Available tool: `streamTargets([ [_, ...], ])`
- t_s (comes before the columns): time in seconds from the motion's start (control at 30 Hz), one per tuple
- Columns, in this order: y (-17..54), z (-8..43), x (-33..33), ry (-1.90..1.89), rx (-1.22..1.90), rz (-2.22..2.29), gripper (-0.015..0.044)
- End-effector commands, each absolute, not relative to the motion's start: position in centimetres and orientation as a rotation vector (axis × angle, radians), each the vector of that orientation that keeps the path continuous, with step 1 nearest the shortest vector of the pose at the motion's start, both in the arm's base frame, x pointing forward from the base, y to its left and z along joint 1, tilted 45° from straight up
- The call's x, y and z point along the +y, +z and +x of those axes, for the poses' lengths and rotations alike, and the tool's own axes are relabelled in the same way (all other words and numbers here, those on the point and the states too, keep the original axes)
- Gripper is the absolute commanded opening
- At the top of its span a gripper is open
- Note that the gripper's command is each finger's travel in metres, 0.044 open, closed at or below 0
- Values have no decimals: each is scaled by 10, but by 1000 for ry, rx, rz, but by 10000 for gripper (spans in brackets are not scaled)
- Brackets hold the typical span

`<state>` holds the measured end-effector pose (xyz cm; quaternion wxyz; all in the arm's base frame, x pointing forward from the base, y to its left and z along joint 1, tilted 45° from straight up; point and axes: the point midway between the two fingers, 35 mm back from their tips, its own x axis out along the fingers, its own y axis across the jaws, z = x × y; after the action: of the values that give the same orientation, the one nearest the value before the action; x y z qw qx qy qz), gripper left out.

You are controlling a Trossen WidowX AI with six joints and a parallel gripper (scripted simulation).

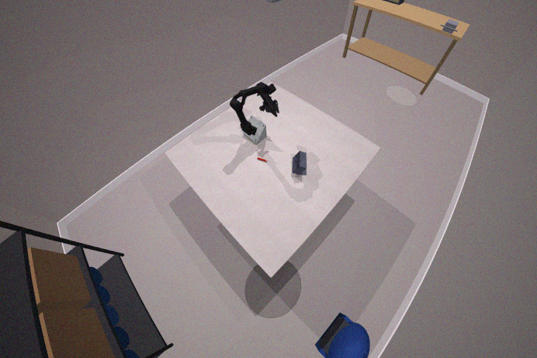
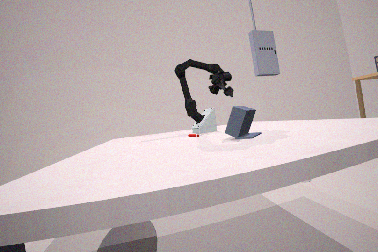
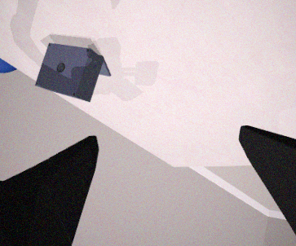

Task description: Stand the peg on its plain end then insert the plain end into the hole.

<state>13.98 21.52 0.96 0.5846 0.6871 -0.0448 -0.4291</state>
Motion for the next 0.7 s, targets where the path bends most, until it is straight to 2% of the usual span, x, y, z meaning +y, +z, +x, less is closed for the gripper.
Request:
streamTargets([
  [0.0, 14, 151, 208, -1056, -188, 1711, 440],
  [0.67, 33, 201, 164, -1228, -711, 2181, 440],
])
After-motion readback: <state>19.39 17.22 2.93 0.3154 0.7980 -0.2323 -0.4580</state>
